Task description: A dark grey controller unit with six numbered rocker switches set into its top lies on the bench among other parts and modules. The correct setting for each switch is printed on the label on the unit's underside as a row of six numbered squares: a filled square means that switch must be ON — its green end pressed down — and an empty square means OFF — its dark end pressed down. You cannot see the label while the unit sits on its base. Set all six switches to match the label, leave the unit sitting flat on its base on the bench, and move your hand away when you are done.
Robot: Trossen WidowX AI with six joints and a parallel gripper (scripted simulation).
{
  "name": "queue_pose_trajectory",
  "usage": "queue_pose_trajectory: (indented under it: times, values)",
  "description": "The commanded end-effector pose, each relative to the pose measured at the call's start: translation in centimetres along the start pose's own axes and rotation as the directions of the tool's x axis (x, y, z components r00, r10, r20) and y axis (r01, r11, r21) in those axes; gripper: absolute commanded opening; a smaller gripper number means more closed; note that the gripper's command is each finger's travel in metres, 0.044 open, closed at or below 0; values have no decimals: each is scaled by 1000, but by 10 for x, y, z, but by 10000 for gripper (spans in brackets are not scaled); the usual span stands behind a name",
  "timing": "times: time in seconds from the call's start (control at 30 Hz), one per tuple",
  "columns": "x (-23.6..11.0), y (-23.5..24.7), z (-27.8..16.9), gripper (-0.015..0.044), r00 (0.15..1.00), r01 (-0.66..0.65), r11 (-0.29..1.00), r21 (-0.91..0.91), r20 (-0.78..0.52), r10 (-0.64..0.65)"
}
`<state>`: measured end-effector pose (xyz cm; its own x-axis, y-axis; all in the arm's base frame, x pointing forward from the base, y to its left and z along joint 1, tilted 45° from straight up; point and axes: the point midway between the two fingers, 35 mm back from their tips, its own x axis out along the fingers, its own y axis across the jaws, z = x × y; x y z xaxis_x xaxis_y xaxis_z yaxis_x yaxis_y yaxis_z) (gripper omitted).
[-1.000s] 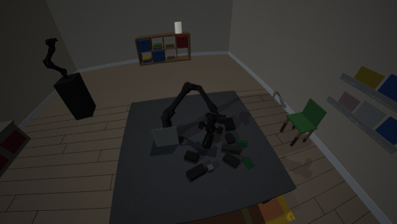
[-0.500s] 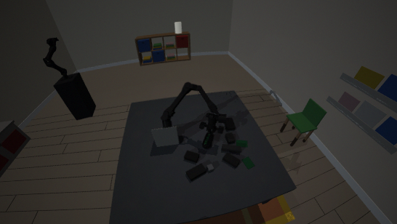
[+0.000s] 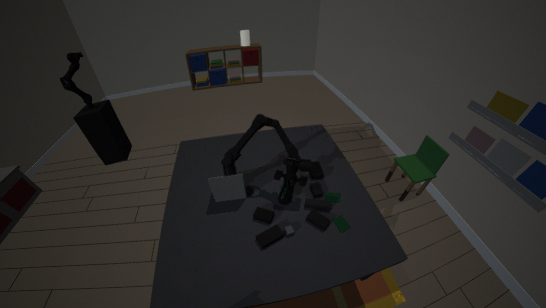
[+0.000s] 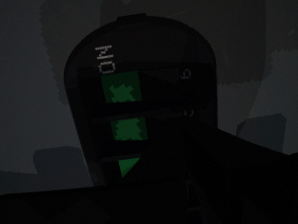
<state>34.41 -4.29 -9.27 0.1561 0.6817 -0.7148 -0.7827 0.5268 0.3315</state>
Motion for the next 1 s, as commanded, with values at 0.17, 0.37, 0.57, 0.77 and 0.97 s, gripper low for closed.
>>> queue_pose_trajectory:
  times: [0.17,0.37,0.57,0.77,0.97]
  values:
    - [10,2,-3,0,1000,-8,1000,13,2,8]
    - [10,2,-3,0,1000,-8,1000,13,2,8]
    - [10,2,-3,0,1000,-8,1000,13,2,8]
    - [-25,1,-3,0,1000,-6,1000,11,0,6]
    - [-35,2,-3,0,1000,-6,1000,13,0,6]
